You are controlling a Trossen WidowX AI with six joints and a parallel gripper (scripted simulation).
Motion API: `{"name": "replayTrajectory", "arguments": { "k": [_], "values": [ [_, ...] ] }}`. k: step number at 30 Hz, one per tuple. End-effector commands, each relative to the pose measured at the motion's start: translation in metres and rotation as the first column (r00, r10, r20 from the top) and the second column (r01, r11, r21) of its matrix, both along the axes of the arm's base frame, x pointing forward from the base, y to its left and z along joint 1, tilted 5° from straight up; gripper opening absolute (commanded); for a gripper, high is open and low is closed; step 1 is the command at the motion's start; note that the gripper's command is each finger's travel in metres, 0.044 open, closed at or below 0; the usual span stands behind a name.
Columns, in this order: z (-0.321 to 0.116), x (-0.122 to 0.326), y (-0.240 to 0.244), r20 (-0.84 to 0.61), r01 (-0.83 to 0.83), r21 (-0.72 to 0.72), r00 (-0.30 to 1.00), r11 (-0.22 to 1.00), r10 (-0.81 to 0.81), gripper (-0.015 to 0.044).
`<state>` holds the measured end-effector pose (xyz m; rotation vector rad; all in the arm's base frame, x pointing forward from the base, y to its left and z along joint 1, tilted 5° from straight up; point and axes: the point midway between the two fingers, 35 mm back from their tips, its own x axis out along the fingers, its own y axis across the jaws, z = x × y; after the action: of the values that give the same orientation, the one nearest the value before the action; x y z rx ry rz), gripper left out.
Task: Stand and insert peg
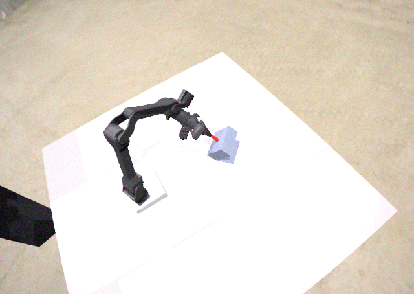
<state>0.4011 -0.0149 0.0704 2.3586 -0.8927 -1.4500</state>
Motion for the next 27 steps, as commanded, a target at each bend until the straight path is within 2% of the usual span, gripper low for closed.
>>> {"name": "replayTrajectory", "arguments": {
  "k": [1, 27],
  "values": [
    [-0.003, 0.001, -0.001, -0.003, -0.003, 0.001, 1.000, 1.000, 0.003, 0.0000],
    [-0.015, 0.006, -0.011, -0.003, -0.003, 0.000, 1.000, 1.000, 0.003, 0.0000]
  ]
}}
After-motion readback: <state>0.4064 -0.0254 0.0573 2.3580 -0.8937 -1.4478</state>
